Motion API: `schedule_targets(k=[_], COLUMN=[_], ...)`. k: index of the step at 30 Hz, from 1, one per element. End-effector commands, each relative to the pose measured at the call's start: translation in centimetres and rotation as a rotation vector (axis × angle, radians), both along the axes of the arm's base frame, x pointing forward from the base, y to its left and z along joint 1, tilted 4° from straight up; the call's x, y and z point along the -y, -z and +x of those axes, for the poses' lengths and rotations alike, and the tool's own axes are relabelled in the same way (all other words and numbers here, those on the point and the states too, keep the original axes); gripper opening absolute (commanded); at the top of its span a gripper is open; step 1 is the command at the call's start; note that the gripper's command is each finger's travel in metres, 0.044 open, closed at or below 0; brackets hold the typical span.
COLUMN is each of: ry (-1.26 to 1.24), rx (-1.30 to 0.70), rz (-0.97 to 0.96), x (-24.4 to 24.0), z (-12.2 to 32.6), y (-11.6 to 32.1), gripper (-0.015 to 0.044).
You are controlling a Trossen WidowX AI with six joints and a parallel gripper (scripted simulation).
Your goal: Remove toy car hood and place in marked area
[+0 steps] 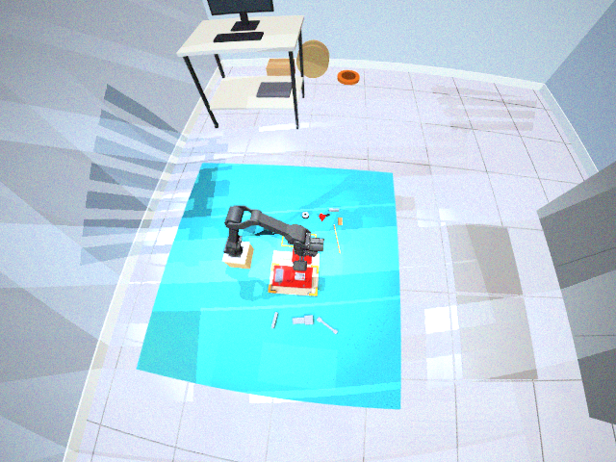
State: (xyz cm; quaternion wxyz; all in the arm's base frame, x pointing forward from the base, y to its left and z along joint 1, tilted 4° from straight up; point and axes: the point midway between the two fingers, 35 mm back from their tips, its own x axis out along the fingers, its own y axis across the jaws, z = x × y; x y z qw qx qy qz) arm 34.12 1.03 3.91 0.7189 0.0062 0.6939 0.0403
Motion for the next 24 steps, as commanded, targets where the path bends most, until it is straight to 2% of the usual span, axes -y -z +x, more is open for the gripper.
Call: schedule_targets(k=[1, 24], ry=[0.001, 0.000], rx=[-0.001, -0.003], rz=[-0.002, 0.008], x=[-1.5, -10.8], z=[-0.3, -3.1], y=[-0.2, -1.0], gripper=[0.0000, 0.0000])
